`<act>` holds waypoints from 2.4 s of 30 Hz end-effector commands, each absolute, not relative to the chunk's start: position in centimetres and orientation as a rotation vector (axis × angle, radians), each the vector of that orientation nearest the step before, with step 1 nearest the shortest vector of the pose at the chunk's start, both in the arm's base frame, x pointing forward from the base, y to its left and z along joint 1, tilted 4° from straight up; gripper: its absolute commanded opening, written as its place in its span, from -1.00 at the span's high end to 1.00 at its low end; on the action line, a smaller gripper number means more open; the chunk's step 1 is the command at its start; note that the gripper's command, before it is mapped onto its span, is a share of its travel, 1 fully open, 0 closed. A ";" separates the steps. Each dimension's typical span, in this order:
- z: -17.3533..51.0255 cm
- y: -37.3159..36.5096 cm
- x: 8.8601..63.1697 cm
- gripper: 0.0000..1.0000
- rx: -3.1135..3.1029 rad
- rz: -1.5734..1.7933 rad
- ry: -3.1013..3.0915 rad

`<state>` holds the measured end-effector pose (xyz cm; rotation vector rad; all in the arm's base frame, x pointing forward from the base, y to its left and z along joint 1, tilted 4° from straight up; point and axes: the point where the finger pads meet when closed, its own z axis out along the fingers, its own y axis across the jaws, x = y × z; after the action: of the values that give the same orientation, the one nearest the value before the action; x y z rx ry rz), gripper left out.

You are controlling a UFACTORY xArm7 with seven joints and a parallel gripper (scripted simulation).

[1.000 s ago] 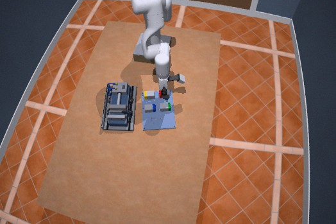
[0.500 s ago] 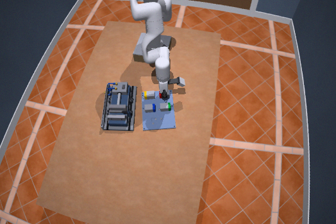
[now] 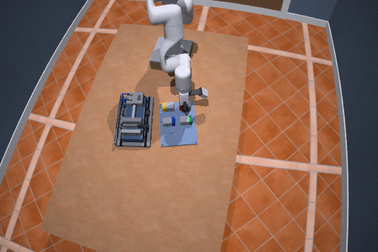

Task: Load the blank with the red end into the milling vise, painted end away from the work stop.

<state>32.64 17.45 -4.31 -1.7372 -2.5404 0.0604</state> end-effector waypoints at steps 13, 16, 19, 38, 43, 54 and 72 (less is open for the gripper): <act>-3.6 17.5 32.8 -0.41 -1.739 0.055 -2.542; -3.6 17.5 32.8 -0.41 -1.739 0.055 -2.542; -3.5 17.5 32.8 -0.41 -1.739 0.055 -2.542; -3.2 17.5 32.8 -0.41 -1.739 0.055 -2.542; -3.1 17.5 32.8 -0.41 -1.739 0.055 -2.542; -3.4 17.5 32.8 -0.41 -1.739 0.055 -2.542; -4.1 17.5 32.8 -0.41 -1.739 0.055 -2.542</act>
<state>32.64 17.45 -3.97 -1.7373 -2.5405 0.0600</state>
